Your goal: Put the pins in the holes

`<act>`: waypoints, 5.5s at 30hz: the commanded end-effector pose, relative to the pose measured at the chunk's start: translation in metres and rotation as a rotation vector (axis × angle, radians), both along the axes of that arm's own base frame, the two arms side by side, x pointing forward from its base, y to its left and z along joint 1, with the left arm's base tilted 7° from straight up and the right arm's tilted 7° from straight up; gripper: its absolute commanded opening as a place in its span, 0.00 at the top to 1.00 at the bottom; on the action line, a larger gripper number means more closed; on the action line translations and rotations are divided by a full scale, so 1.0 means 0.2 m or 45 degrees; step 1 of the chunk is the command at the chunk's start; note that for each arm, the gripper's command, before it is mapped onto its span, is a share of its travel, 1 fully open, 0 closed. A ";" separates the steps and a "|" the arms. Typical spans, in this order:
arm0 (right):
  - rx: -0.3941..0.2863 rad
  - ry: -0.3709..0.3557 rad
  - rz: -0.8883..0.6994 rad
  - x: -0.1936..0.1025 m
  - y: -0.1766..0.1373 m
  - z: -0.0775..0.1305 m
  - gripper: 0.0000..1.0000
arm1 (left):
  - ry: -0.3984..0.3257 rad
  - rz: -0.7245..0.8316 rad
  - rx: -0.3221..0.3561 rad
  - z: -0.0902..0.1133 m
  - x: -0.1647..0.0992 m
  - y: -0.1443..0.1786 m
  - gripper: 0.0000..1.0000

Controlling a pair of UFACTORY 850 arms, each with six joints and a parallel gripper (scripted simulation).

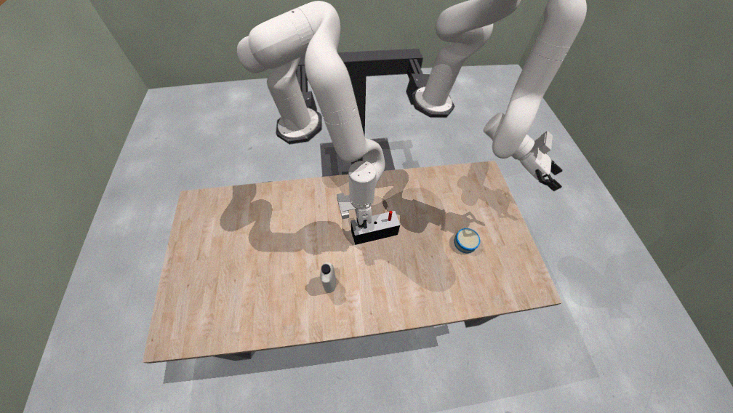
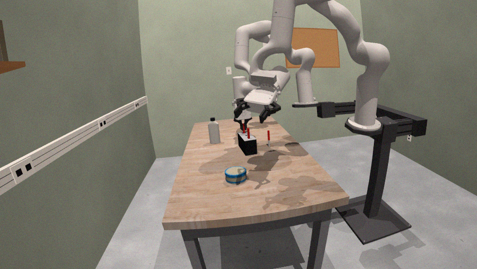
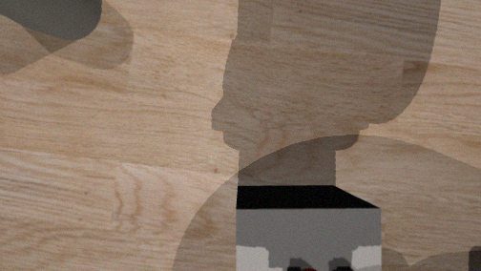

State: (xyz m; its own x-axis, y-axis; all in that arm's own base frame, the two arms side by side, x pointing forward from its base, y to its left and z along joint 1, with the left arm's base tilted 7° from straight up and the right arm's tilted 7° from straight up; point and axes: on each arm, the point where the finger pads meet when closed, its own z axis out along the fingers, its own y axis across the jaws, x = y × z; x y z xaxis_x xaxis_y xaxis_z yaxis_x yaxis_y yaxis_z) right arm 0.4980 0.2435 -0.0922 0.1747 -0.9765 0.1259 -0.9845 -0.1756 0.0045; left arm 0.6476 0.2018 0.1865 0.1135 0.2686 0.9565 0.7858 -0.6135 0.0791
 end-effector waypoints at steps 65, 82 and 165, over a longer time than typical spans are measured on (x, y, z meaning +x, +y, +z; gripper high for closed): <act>0.000 -0.002 0.000 0.00 0.01 0.04 0.00 | -0.003 0.000 0.001 0.01 0.00 0.00 0.00; 0.000 -0.002 0.000 0.00 0.01 0.10 0.00 | -0.003 0.000 0.001 0.01 0.00 0.00 0.00; 0.001 -0.005 -0.001 0.00 0.07 0.49 0.00 | -0.003 0.000 0.001 0.01 0.00 0.00 0.00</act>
State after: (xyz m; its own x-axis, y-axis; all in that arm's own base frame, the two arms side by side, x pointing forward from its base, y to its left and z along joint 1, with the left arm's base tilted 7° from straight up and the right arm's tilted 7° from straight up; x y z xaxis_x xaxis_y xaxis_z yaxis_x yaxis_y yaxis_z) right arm 0.4969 0.2560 0.0050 0.1736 -0.9767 0.1263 -0.9846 -0.1747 0.0025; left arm 0.6476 0.2018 0.1865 0.1135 0.2686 0.9565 0.7858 -0.6135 0.0791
